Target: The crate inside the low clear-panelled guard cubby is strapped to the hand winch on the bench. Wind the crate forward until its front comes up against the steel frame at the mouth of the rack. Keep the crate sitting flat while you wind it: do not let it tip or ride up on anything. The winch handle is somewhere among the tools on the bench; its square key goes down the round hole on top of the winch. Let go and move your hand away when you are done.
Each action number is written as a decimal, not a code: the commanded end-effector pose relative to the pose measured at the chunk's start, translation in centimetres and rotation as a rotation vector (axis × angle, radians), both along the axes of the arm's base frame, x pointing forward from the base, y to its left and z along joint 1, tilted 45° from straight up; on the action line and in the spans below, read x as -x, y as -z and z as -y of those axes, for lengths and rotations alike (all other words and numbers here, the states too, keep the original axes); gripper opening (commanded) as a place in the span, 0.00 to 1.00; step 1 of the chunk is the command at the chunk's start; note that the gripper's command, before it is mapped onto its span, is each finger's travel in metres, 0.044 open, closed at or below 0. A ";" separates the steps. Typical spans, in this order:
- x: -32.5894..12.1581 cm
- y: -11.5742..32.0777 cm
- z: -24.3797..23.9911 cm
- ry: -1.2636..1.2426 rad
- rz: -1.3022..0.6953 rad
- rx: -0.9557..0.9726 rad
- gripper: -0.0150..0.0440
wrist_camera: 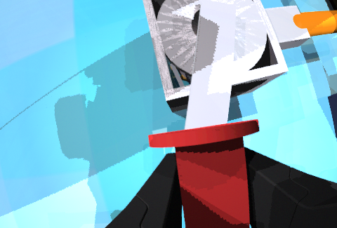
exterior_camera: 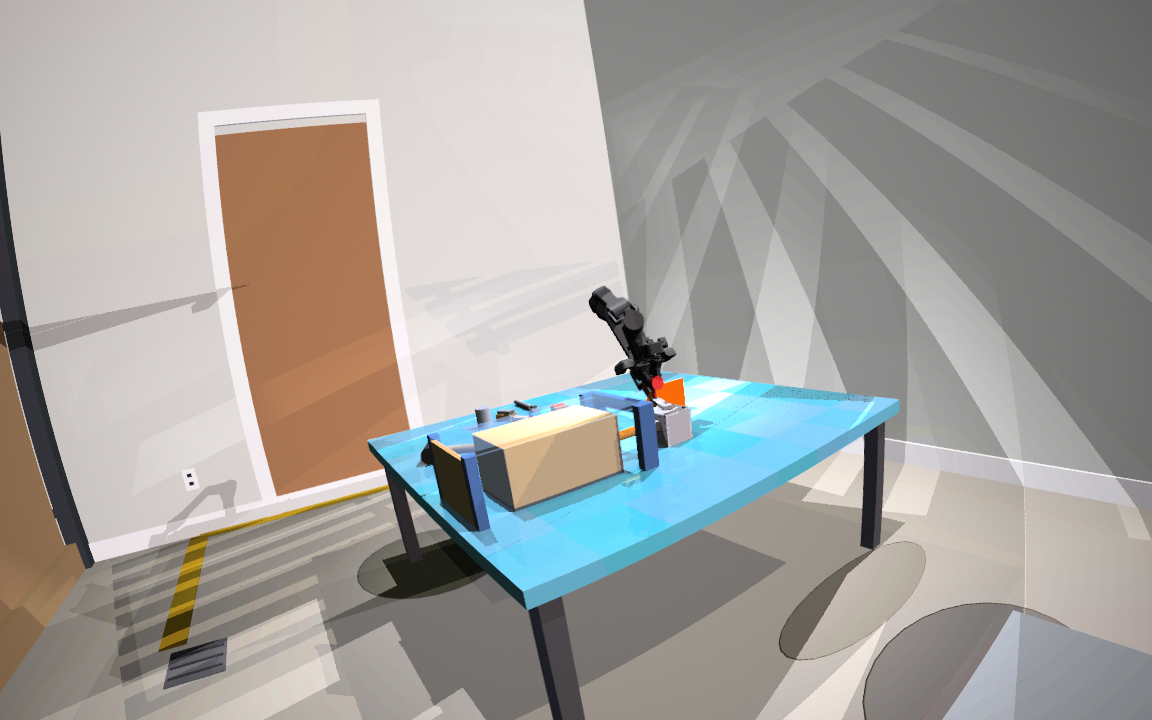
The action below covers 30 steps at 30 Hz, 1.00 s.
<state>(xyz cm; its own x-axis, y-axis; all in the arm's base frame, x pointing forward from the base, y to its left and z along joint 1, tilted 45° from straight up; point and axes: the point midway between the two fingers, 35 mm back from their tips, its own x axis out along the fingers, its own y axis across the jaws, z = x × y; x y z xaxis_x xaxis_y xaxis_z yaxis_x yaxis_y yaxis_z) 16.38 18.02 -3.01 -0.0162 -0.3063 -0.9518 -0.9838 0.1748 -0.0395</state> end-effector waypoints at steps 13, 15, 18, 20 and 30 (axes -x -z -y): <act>-3.8 -0.3 0.9 0.016 0.064 0.023 0.25; -4.1 -0.2 0.9 0.016 0.064 0.023 0.25; -4.4 -0.2 0.9 0.016 0.064 0.023 0.25; -4.6 -0.2 0.9 0.016 0.064 0.023 0.25; -5.8 -0.1 0.9 0.016 0.065 0.023 0.25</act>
<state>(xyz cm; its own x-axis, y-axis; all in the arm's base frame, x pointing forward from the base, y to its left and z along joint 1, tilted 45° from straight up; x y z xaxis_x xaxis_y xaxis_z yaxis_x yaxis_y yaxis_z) 20.67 17.20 -2.67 0.0077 -0.3213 -0.9469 -0.9797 0.1873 -0.0715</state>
